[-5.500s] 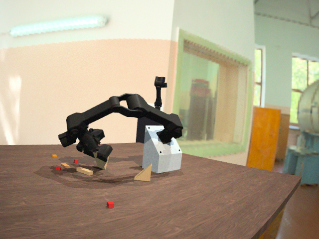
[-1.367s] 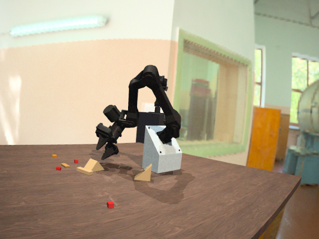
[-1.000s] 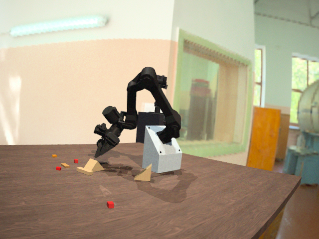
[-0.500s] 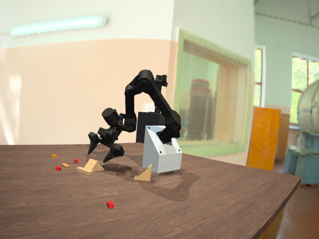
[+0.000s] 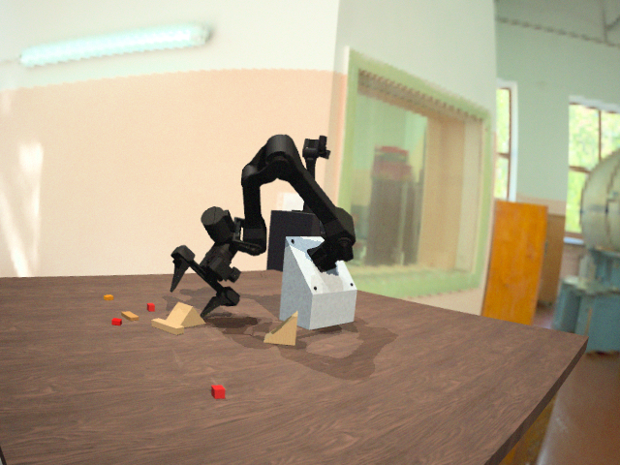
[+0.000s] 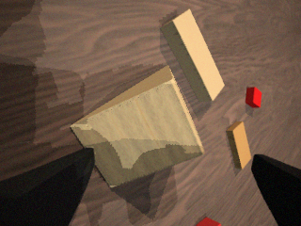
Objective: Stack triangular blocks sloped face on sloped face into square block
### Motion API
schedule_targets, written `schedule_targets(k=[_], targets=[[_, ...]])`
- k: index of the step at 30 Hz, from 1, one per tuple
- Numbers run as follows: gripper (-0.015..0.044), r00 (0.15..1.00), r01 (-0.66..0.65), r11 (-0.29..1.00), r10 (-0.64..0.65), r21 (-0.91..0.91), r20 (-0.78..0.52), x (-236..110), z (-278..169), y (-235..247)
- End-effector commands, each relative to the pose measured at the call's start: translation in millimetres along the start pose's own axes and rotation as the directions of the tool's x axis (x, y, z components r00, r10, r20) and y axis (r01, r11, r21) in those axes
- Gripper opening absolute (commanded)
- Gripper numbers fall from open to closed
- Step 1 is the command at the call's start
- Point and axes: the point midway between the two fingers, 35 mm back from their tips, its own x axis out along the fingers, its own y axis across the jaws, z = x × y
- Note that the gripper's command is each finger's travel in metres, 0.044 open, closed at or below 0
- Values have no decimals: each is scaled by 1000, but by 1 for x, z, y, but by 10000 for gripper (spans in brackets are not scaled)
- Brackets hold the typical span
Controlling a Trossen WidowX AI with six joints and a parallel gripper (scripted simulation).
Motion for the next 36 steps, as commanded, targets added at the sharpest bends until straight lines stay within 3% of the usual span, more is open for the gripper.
schedule_targets(k=[1,12,21,28,36], targets=[[440,1000,8,973,-8,-229,1,4,0,-2],[440,1000,10,678,-25,-735,-10,13,1,-2],[440,999,2,330,-34,-944,-9,21,1,0],[440,1000,21,-36,-15,-999,21,27,8,7],[440,999,46,-404,2,-913,49,32,12,12]])
